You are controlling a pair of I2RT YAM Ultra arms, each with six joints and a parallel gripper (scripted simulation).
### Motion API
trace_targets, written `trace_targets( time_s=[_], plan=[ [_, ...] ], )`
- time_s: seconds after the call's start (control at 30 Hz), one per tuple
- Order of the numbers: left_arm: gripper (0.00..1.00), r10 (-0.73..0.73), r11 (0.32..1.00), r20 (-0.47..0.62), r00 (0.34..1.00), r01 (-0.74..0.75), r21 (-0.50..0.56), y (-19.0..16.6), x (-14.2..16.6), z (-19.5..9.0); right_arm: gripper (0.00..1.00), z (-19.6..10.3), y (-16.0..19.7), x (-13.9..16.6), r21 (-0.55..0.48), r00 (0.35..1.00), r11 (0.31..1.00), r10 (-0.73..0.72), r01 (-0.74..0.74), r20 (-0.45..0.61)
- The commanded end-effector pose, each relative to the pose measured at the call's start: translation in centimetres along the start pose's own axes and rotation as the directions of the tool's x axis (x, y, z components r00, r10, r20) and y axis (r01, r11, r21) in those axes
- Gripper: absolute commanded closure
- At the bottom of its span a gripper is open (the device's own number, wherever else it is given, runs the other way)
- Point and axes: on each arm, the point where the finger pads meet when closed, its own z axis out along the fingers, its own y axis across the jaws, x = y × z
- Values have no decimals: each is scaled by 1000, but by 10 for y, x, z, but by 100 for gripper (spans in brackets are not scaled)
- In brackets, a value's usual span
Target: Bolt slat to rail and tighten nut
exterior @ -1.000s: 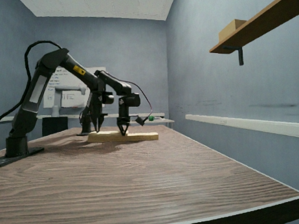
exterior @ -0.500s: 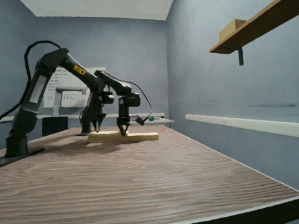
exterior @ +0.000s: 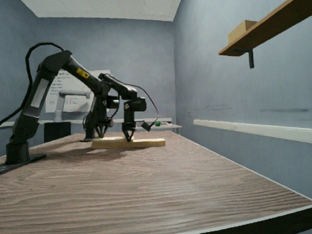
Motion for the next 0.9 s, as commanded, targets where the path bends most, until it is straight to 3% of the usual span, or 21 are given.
trace_targets(
  time_s=[0.0,0.1,0.3,0.6,0.67,0.87],
  plan=[
    [28,0,1000,13,1000,0,10,-2,-2,-5,88,9,-2,2,-2,969,969,246,-246,-1],
    [28,0,1000,13,1000,0,10,-2,-2,-5,88,9,-2,2,-2,959,959,285,-285,-1],
    [28,0,1000,13,1000,0,10,-2,-2,-5,88,9,-3,2,-1,864,864,504,-504,-1],
    [28,0,1000,13,1000,0,10,-2,-2,-5,88,9,-3,2,-1,631,631,776,-776,-2],
    [28,0,1000,13,1000,0,10,-2,-2,-5,88,9,-3,2,-1,631,631,776,-776,-2],
    [28,0,1000,13,1000,0,10,-2,-2,-5,88,9,-3,2,-1,429,429,903,-903,-2]
  ],
)
